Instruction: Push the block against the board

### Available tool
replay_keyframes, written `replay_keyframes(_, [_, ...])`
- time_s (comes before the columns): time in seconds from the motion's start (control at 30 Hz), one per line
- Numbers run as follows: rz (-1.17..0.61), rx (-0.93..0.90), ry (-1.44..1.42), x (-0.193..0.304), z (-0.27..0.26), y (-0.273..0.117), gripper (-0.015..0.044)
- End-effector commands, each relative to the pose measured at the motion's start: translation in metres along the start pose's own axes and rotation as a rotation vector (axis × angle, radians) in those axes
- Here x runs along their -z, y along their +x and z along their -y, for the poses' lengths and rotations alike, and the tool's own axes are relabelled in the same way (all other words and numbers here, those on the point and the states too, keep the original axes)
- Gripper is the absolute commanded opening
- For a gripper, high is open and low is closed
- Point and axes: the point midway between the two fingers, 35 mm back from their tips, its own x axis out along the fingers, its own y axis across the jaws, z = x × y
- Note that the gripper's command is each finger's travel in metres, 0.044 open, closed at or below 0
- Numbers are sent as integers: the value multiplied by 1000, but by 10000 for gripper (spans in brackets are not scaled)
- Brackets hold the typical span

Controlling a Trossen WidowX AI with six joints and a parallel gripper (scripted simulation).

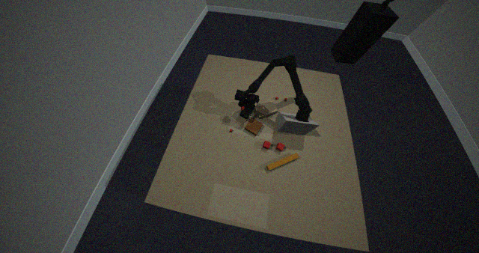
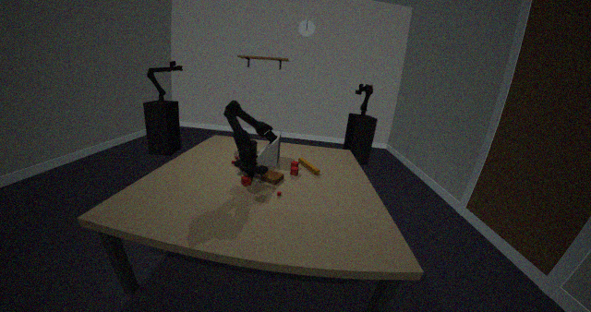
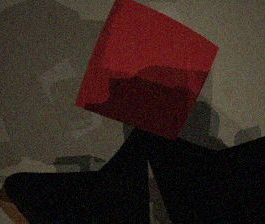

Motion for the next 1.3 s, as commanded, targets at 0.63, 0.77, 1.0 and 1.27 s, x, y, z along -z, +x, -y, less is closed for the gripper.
replay_keyframes(0.63, [8, -1, 2, -37, 0, -2, 0])
replay_keyframes(0.77, [8, -1, 2, -43, 0, -2, 0])
replay_keyframes(1.0, [8, -1, 2, -53, 0, -2, 0])
replay_keyframes(1.27, [9, -1, 3, -64, 1, -2, 0])
